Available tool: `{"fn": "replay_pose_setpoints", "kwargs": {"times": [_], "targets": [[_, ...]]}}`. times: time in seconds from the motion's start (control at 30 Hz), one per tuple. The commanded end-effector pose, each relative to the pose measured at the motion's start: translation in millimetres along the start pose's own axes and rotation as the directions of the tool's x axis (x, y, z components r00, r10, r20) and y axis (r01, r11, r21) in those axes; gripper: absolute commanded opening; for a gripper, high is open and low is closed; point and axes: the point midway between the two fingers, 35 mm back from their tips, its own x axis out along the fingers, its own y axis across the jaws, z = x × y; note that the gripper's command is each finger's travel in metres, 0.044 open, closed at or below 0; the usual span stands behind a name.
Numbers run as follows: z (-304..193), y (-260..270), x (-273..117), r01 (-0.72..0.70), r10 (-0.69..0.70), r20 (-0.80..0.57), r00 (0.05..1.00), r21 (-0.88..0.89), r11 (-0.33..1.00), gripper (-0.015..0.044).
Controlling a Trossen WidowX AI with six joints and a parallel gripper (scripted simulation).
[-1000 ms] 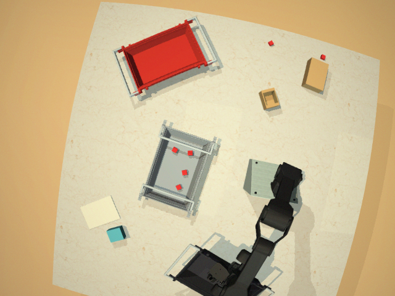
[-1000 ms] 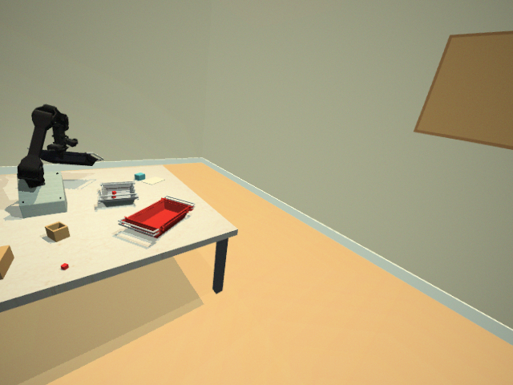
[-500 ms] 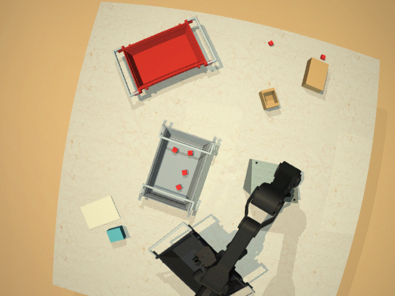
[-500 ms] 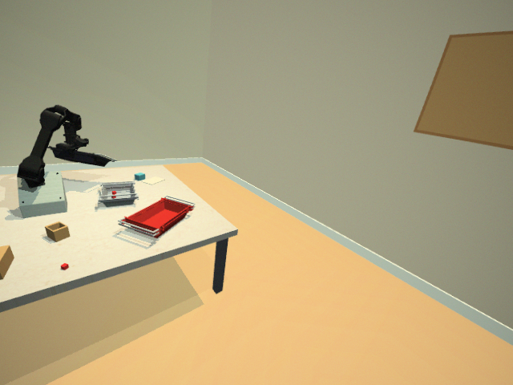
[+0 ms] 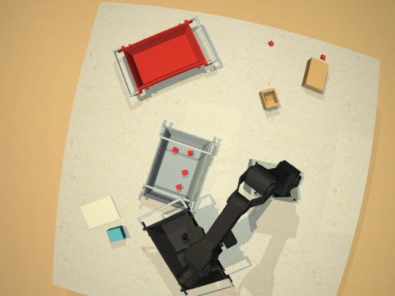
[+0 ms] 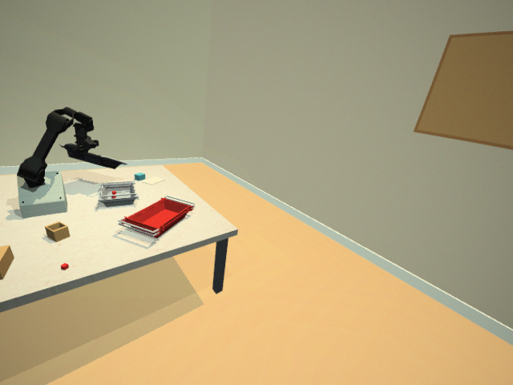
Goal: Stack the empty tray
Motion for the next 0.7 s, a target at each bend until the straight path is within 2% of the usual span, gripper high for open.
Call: {"fn": "replay_pose_setpoints", "kwargs": {"times": [0.0,0.67], "targets": [[23.6,3.1,-11.3,-0.038,0.038,0.003,0.999,0.086,0.996,0.0000],[120.0,-8.9,-4.9,-0.035,0.026,0.028,0.999,0.413,0.910,0.0000]]}}
